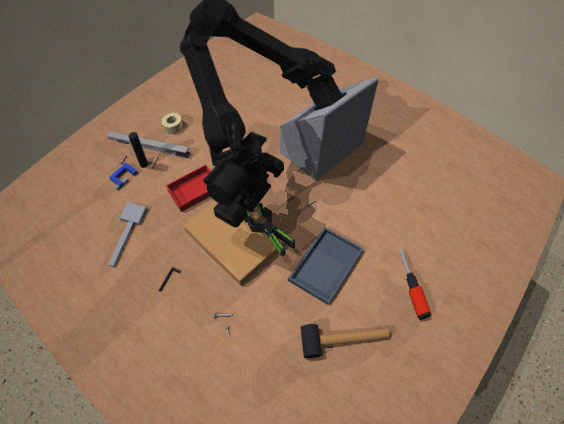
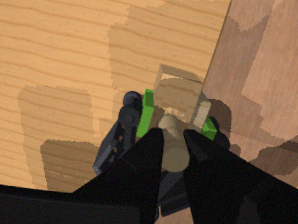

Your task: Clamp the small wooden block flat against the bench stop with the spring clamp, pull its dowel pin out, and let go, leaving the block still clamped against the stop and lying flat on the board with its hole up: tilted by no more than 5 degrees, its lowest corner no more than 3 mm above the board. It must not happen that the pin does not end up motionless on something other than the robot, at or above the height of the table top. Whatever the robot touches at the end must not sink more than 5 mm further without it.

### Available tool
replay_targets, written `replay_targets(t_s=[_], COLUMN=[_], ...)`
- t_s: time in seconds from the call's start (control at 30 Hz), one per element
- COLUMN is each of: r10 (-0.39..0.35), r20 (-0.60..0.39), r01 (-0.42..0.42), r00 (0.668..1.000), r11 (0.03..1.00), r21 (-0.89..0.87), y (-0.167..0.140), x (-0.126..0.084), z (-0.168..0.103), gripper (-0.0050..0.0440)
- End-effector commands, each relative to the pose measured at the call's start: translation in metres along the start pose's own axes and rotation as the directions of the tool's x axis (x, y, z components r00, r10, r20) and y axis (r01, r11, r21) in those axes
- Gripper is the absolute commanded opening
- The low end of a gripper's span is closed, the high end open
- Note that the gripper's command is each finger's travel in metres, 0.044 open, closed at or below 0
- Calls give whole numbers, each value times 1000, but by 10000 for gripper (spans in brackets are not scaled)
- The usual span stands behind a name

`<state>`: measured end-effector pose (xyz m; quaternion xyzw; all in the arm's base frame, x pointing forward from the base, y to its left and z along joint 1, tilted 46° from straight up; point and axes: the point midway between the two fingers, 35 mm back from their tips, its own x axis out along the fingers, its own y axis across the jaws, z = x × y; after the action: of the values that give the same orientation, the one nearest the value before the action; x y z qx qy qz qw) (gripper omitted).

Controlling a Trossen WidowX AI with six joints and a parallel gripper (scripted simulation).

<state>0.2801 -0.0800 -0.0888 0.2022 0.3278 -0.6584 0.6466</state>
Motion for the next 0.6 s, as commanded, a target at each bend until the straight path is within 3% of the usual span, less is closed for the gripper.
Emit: replay_targets(t_s=[0.0,0.3,0.57], r10=[4,4,4], r20=[0,0,0], r01=[-4,-4,-3], r00=[1000,1000,1000], r11=[995,946,834], r21=[101,323,552], y=[0,0,0], x=[-3,-3,-3], z=[0,0,0], gripper=[0,0,0])
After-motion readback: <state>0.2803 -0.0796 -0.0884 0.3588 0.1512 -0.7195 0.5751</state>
